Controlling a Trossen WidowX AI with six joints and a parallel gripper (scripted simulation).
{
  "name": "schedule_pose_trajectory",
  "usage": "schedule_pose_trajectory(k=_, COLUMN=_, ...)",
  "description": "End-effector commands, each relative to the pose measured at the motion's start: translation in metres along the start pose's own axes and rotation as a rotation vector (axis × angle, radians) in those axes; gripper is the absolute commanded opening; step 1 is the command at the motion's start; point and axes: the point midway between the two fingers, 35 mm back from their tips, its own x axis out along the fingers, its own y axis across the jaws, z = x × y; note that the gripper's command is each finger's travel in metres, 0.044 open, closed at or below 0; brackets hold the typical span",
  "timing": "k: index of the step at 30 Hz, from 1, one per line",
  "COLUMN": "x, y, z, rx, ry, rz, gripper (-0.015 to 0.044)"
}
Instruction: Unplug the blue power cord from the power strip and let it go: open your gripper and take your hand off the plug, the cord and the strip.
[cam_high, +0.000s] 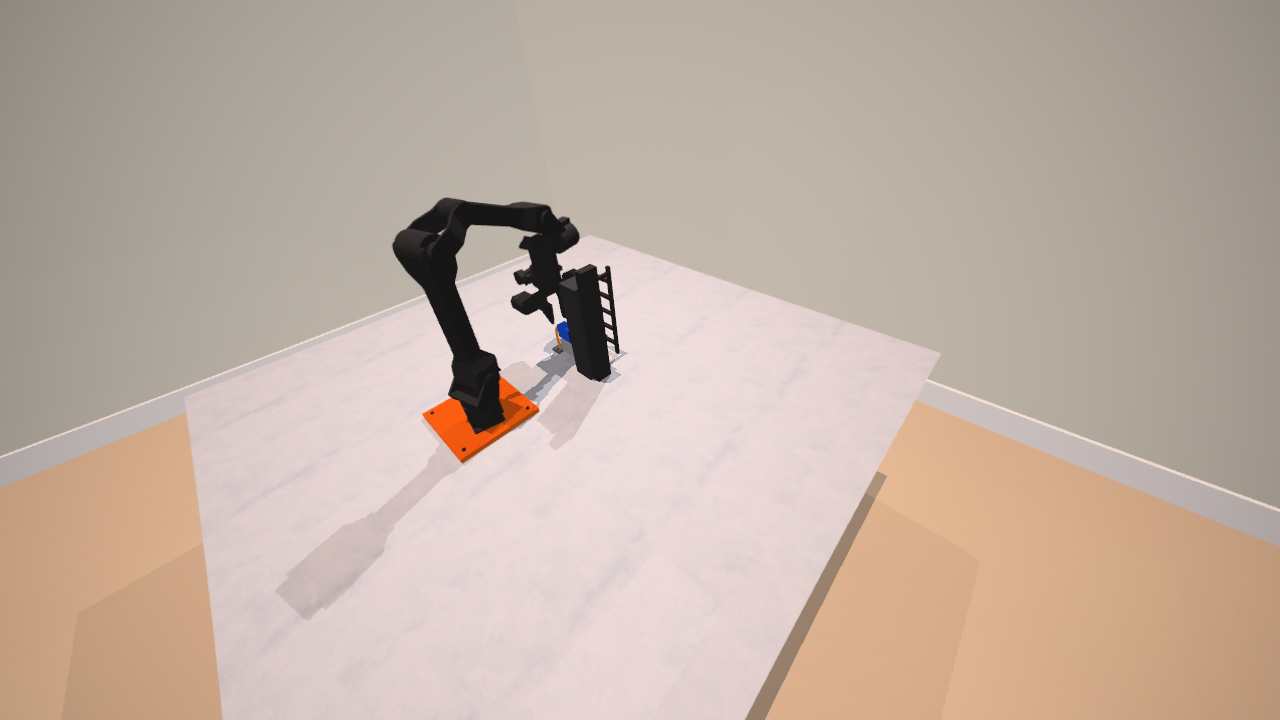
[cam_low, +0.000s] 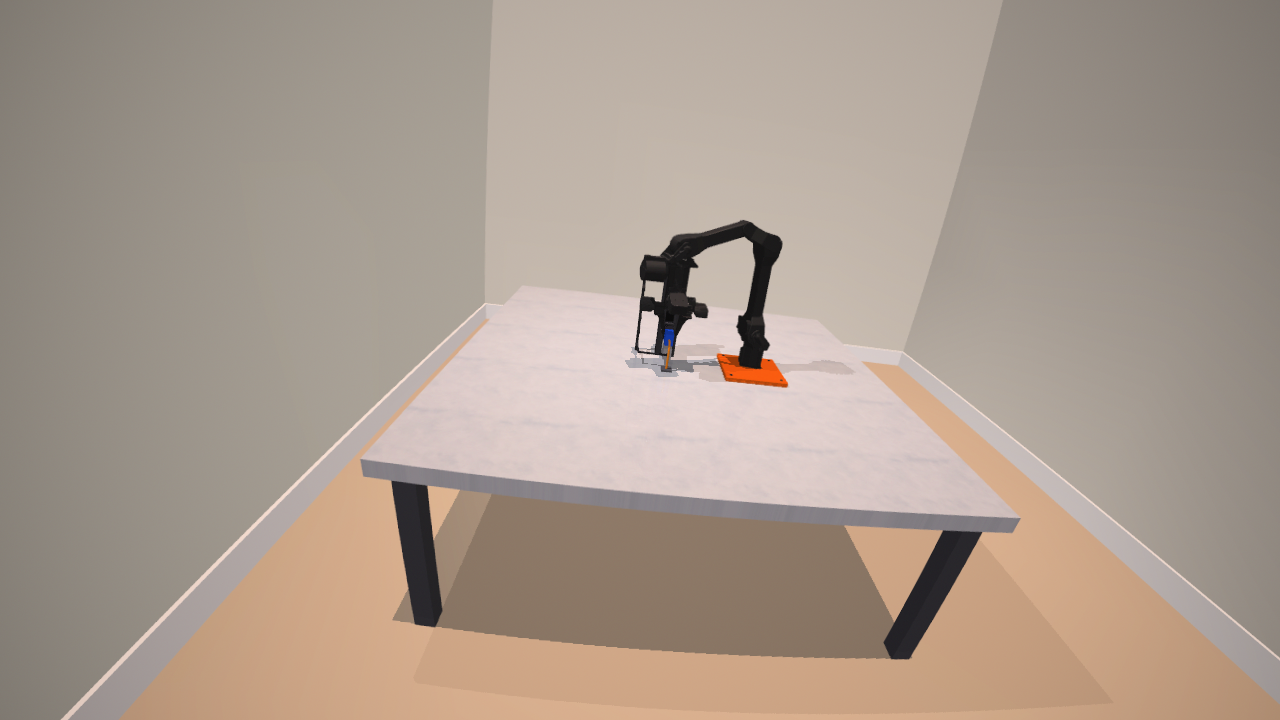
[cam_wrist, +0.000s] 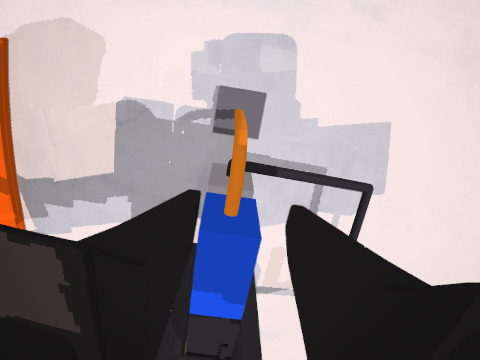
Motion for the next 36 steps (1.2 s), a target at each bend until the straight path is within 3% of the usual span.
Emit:
schedule_pose_trajectory(k=1, x=0.0, y=0.001, z=-0.006, rx=-0.004, ry=-0.002, rz=0.003, gripper=0.016)
schedule_pose_trajectory(k=27, x=0.012, y=0.003, z=-0.025, rx=-0.004, ry=0.0, rz=0.003, gripper=0.016)
schedule_pose_trajectory(k=31, x=0.009, y=0.003, z=-0.025, rx=0.0, ry=0.003, rz=0.002, gripper=0.0055)
schedule_pose_trajectory(k=36, x=0.009, y=0.003, z=-0.025, rx=0.0, ry=0.003, rz=0.002, gripper=0.0022)
